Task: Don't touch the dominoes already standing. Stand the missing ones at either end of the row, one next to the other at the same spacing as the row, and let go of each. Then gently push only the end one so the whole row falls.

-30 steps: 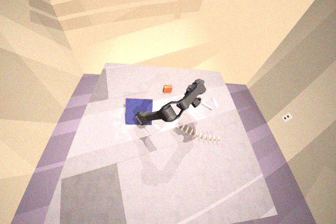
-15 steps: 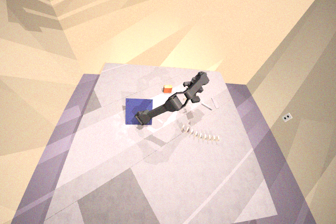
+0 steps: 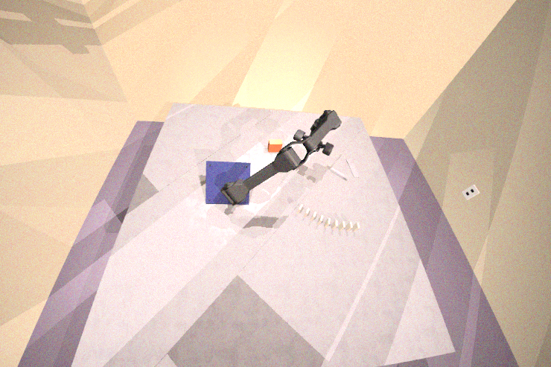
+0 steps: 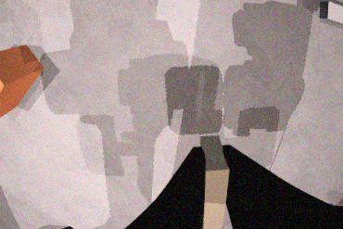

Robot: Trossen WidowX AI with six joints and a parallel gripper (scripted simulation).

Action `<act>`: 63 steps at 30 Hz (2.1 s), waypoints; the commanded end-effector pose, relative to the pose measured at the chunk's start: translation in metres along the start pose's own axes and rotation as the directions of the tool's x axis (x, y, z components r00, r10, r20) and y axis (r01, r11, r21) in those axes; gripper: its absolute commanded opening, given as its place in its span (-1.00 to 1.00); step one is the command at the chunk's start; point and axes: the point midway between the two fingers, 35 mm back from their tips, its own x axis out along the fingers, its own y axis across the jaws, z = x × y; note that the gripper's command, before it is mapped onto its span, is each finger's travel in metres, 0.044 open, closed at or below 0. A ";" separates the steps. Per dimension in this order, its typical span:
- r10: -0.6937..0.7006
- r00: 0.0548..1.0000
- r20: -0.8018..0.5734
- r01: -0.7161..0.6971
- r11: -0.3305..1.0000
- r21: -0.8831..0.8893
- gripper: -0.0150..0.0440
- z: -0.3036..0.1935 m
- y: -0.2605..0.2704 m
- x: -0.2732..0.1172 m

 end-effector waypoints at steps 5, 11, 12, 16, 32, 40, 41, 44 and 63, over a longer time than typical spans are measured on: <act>0.042 0.998 0.042 -0.041 0.999 -0.011 -0.42 0.007 0.000 0.006; 0.100 0.989 0.109 -0.101 0.995 0.001 -0.42 0.015 0.003 0.018; 0.109 0.987 0.121 -0.111 0.994 0.002 -0.42 0.016 0.004 0.020; 0.144 0.975 0.169 -0.147 0.989 0.006 -0.42 0.022 0.005 0.027; 0.244 0.895 0.373 -0.262 0.965 -0.002 -0.42 0.040 0.008 0.049; 0.271 0.836 0.477 -0.299 0.954 -0.018 -0.42 0.046 0.008 0.057; 0.273 0.828 0.490 -0.303 0.953 -0.020 -0.42 0.047 0.008 0.058; 0.279 0.802 0.528 -0.312 0.950 -0.028 -0.42 0.048 0.007 0.060; 0.269 0.609 0.746 -0.323 0.943 -0.076 -0.42 0.049 0.003 0.067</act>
